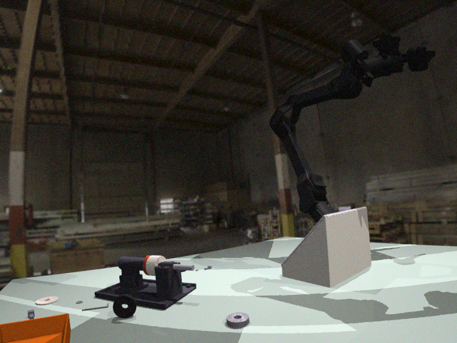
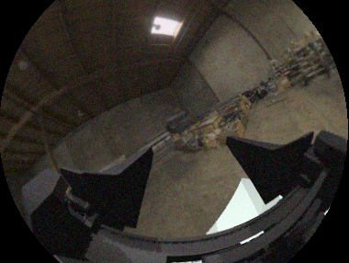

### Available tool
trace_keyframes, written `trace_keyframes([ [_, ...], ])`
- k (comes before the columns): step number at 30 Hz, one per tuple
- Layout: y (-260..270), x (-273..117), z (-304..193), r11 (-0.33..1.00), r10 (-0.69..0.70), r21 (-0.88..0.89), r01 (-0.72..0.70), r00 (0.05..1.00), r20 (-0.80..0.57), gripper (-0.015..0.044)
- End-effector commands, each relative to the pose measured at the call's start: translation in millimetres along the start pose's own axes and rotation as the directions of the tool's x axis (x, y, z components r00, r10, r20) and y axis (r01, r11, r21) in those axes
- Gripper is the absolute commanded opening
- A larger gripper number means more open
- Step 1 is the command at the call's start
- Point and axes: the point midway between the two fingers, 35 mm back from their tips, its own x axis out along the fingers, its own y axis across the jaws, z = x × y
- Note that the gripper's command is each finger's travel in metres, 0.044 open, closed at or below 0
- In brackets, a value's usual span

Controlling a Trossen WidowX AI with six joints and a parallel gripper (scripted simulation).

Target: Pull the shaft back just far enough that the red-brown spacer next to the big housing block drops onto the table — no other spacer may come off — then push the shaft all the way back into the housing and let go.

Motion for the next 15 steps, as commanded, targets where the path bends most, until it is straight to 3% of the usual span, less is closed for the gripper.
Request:
trace_keyframes([
  [1,-50,-32,33,0.989,-0.146,-0.008,0.149,0.978,0.152,0.044],
  [8,-129,-111,85,0.907,-0.396,0.033,0.42,0.825,0.403,0.044],
  [15,-197,-213,113,0.74,-0.61,0.162,0.653,0.55,0.571,0.044],
])
